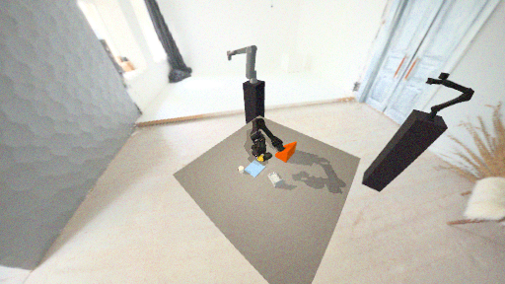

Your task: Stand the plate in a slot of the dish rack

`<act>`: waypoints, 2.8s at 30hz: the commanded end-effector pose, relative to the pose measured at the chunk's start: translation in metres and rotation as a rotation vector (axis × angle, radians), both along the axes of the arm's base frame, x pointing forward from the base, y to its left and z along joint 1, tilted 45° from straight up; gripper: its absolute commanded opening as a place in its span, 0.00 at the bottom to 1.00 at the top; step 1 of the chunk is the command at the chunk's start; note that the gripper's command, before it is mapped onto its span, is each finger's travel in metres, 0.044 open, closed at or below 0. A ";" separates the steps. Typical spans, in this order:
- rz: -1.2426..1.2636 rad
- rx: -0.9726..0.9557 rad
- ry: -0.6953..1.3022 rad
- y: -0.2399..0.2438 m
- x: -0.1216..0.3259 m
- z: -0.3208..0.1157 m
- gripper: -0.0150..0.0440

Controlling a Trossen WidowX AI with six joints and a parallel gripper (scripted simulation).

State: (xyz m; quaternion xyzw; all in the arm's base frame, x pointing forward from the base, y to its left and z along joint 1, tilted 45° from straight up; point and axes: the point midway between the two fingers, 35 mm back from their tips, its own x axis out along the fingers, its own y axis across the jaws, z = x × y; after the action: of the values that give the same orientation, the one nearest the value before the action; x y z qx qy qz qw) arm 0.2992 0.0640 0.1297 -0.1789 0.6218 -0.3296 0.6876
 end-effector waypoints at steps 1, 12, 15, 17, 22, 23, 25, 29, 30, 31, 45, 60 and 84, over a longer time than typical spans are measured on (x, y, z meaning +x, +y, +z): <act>-0.135 -0.010 -0.080 0.031 -0.026 -0.029 0.25; -0.227 -0.034 -0.140 0.047 -0.047 -0.048 0.25; -0.227 -0.032 -0.137 0.047 -0.047 -0.048 0.25; -0.223 -0.015 -0.107 0.044 -0.048 -0.051 0.25; -0.205 0.057 -0.002 0.035 -0.049 -0.063 0.25; -0.200 0.073 0.018 0.033 -0.050 -0.065 0.25; -0.189 0.105 0.056 0.030 -0.050 -0.069 0.25; -0.164 0.174 0.124 0.023 -0.052 -0.078 0.25; -0.156 0.192 0.139 0.022 -0.052 -0.080 0.25; -0.148 0.211 0.155 0.020 -0.052 -0.082 0.25; 0.006 0.481 0.309 0.002 -0.054 -0.107 0.25; 0.264 0.757 0.355 -0.012 -0.055 -0.128 0.25; 0.831 1.012 0.176 -0.034 -0.051 -0.144 0.25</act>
State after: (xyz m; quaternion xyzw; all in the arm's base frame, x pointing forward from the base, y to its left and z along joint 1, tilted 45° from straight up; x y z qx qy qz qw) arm 0.2475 0.0318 -0.0139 -0.0729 0.6669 0.2762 0.6882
